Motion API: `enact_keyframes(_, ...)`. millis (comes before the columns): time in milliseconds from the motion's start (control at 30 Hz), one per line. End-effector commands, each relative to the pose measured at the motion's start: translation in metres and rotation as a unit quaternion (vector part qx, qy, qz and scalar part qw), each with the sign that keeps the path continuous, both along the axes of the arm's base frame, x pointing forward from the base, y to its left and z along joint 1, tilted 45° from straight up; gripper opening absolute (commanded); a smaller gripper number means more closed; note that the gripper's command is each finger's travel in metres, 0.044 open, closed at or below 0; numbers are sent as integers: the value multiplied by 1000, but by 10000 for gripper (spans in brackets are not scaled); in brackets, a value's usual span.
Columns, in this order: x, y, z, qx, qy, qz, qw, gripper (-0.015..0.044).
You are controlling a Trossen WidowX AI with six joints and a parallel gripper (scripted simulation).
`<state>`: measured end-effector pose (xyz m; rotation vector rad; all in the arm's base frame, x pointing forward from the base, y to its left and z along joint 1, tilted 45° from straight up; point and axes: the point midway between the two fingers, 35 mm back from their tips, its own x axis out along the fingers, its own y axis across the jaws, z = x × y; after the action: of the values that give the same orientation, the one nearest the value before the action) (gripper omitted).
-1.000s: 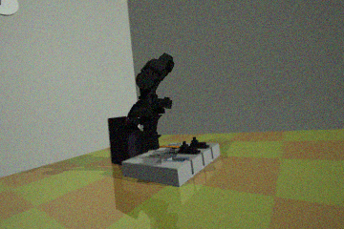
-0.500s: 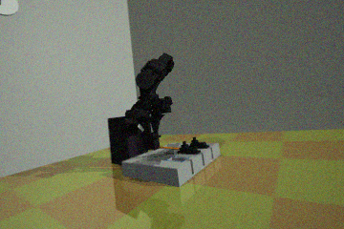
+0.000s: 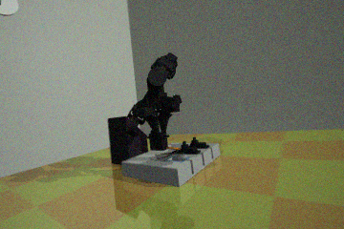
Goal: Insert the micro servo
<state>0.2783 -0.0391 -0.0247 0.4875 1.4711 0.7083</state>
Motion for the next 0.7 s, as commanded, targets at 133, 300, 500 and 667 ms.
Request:
enact_keyframes(133, 33, 4, 3, 2, -2, -3, 1000, 0)
enact_keyframes(300, 52, 7, 5, 3, -2, -3, 1000, 0)
enact_keyframes(500, 68, 9, 6, 3, -3, -2, 1000, 0)
enact_keyframes(667, 68, 11, 4, 3, -3, -2, 1000, 0)
